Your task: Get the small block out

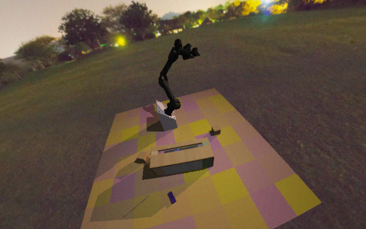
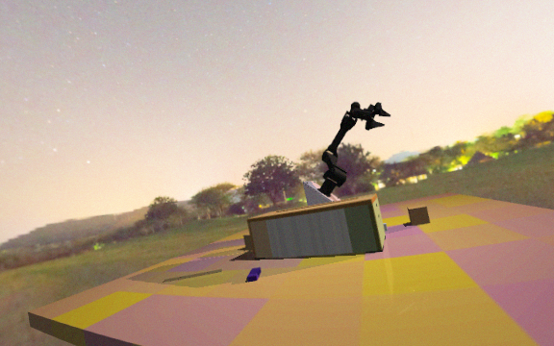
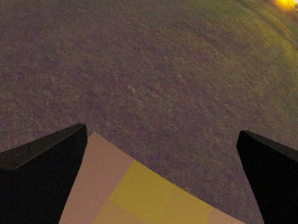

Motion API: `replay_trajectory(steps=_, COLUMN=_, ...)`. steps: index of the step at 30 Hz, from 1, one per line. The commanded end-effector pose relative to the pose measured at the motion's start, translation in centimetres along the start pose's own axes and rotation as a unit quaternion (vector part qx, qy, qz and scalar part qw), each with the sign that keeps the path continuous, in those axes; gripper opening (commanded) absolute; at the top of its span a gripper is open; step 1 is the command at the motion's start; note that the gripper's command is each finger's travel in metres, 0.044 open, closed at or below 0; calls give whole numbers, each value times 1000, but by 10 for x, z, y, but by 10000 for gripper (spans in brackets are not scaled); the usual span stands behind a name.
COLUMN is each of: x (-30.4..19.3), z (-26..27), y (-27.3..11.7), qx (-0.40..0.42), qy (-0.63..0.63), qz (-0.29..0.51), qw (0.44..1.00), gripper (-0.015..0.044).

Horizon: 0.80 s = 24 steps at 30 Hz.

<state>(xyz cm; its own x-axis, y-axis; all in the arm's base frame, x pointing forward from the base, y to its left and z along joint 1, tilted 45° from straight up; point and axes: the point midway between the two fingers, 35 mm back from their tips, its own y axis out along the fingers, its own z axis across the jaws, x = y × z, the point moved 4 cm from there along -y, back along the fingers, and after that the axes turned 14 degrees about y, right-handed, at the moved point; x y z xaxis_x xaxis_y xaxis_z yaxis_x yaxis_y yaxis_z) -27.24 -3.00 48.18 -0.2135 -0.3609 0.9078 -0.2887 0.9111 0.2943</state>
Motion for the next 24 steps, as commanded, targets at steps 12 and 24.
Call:
replay_trajectory(steps=12, x=-15, z=-168, y=48, qx=-148, qy=42, qz=55, qw=987, gripper=400)
replay_trajectory(steps=24, x=-87, z=-337, y=42, qx=-298, qy=96, qz=158, qw=936, gripper=400)
